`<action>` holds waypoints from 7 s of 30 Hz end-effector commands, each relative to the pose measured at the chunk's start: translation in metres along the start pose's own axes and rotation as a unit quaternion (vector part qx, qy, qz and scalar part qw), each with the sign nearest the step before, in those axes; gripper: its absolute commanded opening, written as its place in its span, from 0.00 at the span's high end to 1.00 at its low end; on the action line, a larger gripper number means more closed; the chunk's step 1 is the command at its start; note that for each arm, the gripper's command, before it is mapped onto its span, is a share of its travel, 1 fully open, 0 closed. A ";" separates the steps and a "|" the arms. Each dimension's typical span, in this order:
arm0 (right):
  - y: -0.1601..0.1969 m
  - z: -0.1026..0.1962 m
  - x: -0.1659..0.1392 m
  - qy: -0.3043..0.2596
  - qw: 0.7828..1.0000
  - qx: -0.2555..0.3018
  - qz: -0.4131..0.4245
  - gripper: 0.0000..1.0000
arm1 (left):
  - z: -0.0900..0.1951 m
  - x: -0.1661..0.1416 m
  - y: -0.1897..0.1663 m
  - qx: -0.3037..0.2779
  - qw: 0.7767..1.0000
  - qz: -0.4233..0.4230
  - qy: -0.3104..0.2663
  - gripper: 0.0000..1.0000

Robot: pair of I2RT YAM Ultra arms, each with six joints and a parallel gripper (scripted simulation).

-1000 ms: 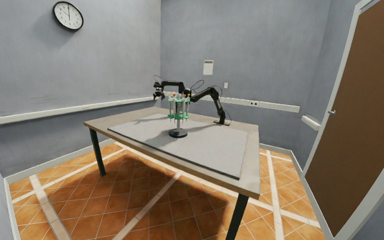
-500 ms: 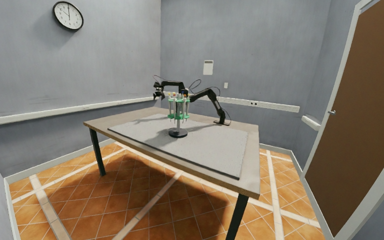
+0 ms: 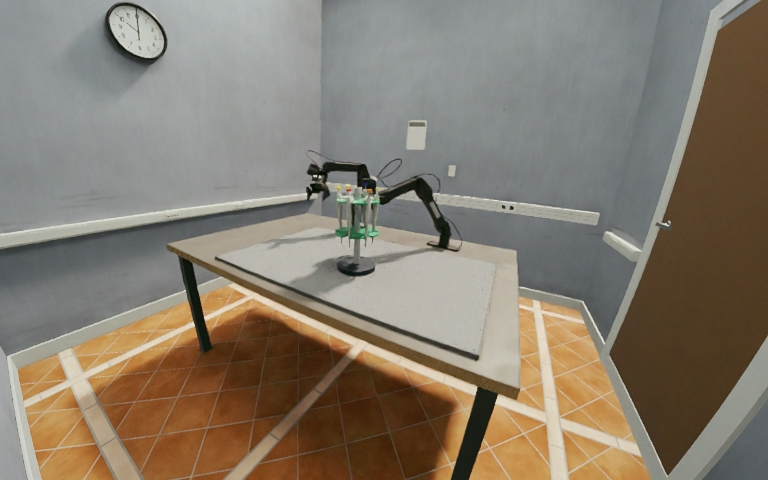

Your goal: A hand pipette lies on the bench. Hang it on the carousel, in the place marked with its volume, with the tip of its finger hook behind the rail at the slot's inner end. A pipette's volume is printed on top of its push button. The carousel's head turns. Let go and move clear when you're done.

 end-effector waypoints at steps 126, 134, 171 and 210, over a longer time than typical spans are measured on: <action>-0.004 0.003 0.003 -0.014 1.000 -0.003 0.005 0.00 | 0.000 -0.006 0.002 0.010 1.000 0.015 -0.004 0.50; -0.004 0.003 0.003 -0.014 1.000 -0.003 0.005 0.00 | 0.000 -0.006 0.002 0.010 1.000 0.015 -0.004 0.50; -0.004 0.003 0.003 -0.014 1.000 -0.003 0.005 0.00 | -0.006 -0.005 0.033 -0.118 0.993 0.017 -0.011 0.50; -0.004 0.003 0.003 -0.014 1.000 -0.003 0.005 0.00 | -0.024 0.008 0.069 -0.360 0.932 0.024 -0.034 0.50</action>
Point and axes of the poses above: on each arm, the point where the finger pads meet when closed, its own z axis back along the fingers, its own y axis across the jaws, x = y × z, the point moved 10 cm from there along z, back along the fingers, and after that the axes turned 1 degree about -z, right-handed, at the moved point
